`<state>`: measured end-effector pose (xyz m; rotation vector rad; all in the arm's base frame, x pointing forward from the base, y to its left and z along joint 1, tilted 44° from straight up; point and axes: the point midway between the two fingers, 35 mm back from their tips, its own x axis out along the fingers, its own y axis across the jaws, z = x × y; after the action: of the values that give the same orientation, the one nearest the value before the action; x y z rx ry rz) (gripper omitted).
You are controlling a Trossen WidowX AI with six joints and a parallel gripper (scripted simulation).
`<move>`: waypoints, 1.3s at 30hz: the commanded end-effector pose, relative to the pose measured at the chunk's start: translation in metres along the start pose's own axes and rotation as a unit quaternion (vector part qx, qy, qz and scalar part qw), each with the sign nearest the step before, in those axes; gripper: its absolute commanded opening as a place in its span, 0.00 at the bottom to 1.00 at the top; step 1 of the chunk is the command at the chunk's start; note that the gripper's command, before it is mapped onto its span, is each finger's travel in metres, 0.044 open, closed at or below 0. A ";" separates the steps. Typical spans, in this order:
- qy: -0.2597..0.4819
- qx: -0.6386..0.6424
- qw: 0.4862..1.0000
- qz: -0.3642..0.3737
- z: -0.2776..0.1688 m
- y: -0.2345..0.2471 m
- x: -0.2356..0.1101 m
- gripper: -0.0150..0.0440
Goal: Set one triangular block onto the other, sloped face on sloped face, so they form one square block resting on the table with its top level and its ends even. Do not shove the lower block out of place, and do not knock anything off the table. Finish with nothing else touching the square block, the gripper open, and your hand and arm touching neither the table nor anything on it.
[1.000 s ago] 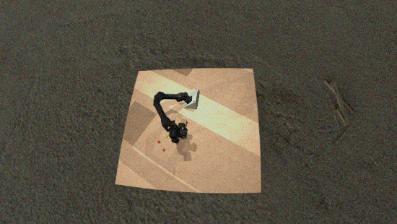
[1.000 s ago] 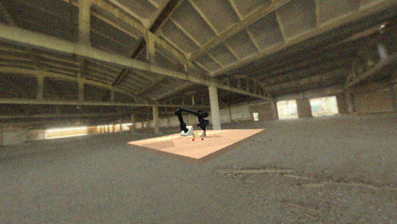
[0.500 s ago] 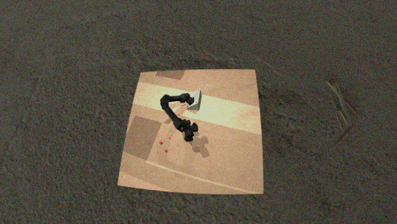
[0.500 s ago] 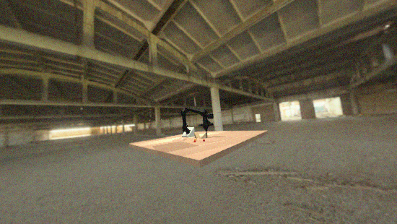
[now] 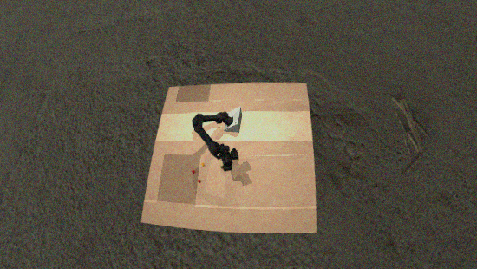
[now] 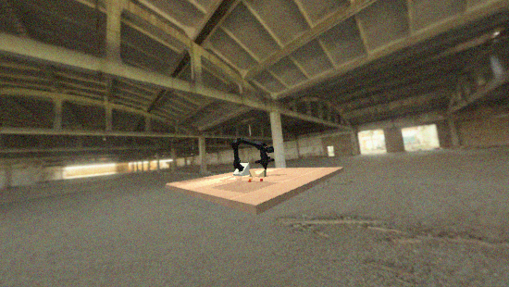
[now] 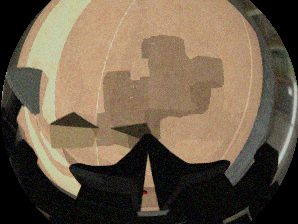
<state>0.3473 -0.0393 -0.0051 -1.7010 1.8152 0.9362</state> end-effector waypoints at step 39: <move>0.005 -0.003 1.000 0.020 -0.019 0.007 0.038 0.25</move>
<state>0.3336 -0.0744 -0.0269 -1.6738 1.8661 0.9611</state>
